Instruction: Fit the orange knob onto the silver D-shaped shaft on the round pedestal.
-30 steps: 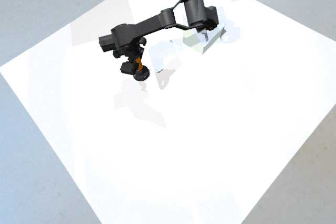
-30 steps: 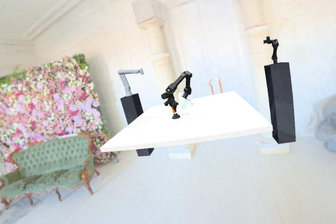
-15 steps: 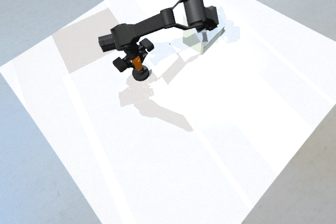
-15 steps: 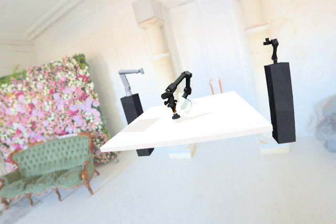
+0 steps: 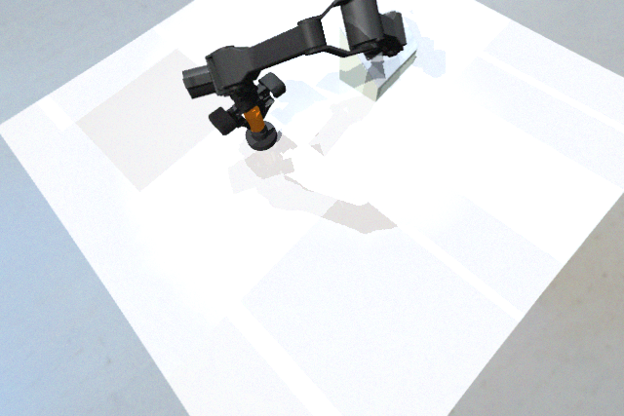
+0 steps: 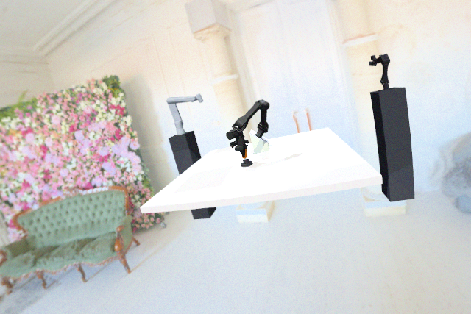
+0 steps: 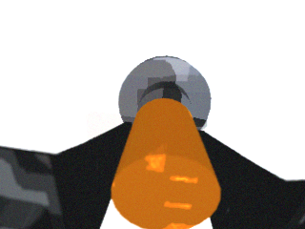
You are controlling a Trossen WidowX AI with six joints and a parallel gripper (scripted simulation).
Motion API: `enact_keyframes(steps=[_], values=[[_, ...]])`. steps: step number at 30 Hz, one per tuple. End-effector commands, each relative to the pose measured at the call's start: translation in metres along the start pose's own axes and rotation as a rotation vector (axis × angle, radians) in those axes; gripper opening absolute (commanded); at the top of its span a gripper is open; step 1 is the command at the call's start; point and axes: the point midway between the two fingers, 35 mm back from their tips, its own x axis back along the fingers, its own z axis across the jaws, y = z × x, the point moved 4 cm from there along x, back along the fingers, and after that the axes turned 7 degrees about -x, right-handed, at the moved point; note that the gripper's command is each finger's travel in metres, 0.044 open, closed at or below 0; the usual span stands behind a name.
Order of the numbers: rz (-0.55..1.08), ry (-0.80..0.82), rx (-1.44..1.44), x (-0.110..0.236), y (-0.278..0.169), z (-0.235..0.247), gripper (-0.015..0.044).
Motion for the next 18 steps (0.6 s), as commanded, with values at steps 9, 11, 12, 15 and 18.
enact_keyframes(steps=[9, 11, 12, 15, 18], values=[[0.0, 0.007, -0.085, 0.005, 0.0015, -0.0008, 0.0], [0.0, 0.007, -0.167, 0.0054, 0.0015, -0.0018, 0.0], [0.0, 0.007, -0.198, 0.0054, 0.0014, -0.0024, 0.0], [0.001, 0.007, -0.209, 0.0042, 0.0011, -0.0041, 0.0], [0.001, 0.006, -0.209, 0.0024, 0.001, -0.0044, 0.0]])
